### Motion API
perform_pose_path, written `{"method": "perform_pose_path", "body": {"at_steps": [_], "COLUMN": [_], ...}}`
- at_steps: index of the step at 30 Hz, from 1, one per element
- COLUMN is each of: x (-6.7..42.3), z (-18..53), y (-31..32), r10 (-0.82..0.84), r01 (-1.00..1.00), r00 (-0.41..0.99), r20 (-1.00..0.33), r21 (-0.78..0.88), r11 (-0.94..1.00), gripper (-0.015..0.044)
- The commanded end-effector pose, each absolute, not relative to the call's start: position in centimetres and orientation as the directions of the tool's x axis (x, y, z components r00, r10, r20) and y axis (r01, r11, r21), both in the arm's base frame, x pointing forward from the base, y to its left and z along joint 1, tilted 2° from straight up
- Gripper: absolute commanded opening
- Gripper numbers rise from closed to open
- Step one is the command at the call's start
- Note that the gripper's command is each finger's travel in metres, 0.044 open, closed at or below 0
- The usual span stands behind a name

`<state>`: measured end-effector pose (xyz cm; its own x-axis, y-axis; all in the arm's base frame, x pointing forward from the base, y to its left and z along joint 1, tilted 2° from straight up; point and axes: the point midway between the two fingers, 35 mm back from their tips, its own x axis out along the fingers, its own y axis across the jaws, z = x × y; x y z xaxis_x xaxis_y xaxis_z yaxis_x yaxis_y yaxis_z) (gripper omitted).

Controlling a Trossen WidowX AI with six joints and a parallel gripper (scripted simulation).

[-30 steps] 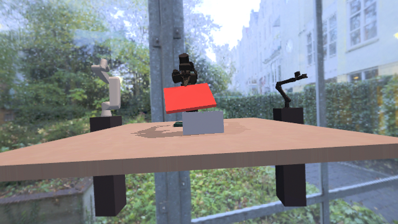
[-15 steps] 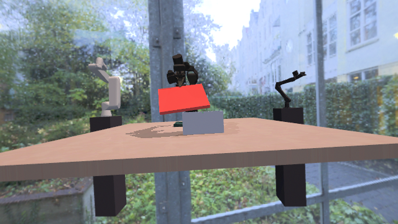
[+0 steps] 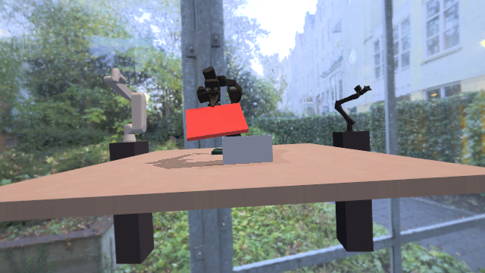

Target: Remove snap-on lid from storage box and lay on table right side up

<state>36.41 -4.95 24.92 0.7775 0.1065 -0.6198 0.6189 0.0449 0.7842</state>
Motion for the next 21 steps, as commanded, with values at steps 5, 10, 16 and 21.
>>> {"method": "perform_pose_path", "body": {"at_steps": [5, 10, 16, 21], "x": [36.6, 36.7, 36.7, 36.7], "z": [25.5, 25.5, 25.4, 25.4], "y": [-6.6, -7.5, -8.7, -9.7], "r10": [0.11, 0.109, 0.108, 0.108], "r01": [0.605, 0.605, 0.605, 0.605], "r00": [0.787, 0.787, 0.787, 0.787], "r20": [-0.607, -0.607, -0.607, -0.607], "r21": [0.794, 0.794, 0.794, 0.794], "r11": [0.052, 0.053, 0.054, 0.054], "gripper": [0.0, 0.0, 0.0, 0.0]}}
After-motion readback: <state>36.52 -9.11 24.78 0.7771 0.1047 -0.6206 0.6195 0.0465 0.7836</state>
